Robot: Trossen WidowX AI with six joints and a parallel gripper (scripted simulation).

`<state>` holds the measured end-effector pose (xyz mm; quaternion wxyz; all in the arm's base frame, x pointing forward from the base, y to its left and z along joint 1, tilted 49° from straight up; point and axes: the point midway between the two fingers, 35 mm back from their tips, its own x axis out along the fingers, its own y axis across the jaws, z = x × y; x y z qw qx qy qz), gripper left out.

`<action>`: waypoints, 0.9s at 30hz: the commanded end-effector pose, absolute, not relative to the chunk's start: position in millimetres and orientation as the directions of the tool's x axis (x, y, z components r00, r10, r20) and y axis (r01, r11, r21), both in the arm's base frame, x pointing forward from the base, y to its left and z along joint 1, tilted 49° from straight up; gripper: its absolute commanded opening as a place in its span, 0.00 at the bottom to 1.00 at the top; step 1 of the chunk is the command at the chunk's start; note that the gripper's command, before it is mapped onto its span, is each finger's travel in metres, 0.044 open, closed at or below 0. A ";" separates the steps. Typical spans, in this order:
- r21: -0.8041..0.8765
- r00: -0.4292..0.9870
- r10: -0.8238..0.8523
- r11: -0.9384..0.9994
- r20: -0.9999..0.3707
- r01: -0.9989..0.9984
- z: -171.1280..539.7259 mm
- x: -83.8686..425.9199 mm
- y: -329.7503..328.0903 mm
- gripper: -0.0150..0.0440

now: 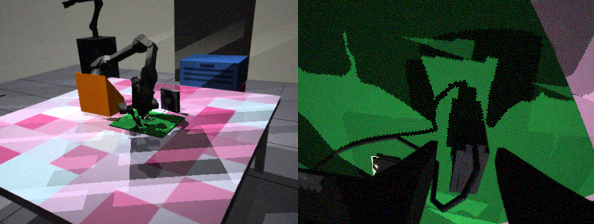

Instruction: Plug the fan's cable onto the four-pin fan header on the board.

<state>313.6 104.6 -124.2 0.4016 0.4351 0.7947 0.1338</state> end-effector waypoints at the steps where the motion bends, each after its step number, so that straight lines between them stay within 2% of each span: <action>1: 0.562 -0.299 0.799 0.586 -0.522 0.584 -124.1 313.8 104.6 0.38; 2: 0.562 -0.299 0.799 0.586 -0.522 0.584 -124.1 313.8 104.6 0.33; 8: 0.562 -0.298 0.799 0.586 -0.522 0.584 -123.8 313.9 104.2 0.25; 27: 0.556 -0.297 0.796 0.588 -0.527 0.588 -88.7 322.8 60.9 0.25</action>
